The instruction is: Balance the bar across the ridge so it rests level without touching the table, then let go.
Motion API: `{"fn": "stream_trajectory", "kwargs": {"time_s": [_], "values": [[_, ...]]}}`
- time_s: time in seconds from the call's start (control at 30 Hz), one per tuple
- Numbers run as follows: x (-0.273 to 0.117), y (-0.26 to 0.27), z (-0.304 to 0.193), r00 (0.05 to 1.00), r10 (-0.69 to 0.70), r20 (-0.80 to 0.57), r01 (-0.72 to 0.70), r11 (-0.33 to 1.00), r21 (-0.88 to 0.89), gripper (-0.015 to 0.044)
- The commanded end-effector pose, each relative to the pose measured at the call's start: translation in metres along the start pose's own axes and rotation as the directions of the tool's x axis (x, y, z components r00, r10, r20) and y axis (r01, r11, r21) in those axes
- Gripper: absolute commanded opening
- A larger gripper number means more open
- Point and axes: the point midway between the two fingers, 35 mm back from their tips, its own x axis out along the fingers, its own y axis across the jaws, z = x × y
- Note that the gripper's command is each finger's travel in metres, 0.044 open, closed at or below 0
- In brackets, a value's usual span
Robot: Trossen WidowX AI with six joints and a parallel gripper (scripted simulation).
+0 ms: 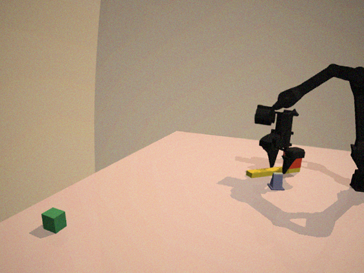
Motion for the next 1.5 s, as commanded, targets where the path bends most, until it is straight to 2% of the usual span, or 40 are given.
{"fn": "stream_trajectory", "kwargs": {"time_s": [0.0, 0.27, 0.47, 0.73, 0.87, 1.47], "values": [[0.002, 0.001, 0.0, 1.0, 0.003, 0.002, -0.003, 1.0, -0.004, 0.0315], [0.002, 0.001, 0.0, 1.0, 0.003, 0.002, -0.003, 1.0, -0.004, 0.0315], [0.001, 0.0, 0.0, 1.0, 0.001, -0.001, -0.001, 1.0, 0.0, 0.0157], [0.001, 0.0, 0.0, 1.0, 0.001, -0.001, -0.001, 1.0, 0.0, 0.0104], [-0.005, -0.001, 0.0, 1.0, 0.001, -0.001, -0.001, 1.0, 0.0, 0.0], [-0.051, -0.003, 0.003, 1.0, 0.002, 0.001, -0.002, 1.0, -0.002, 0.0]]}}
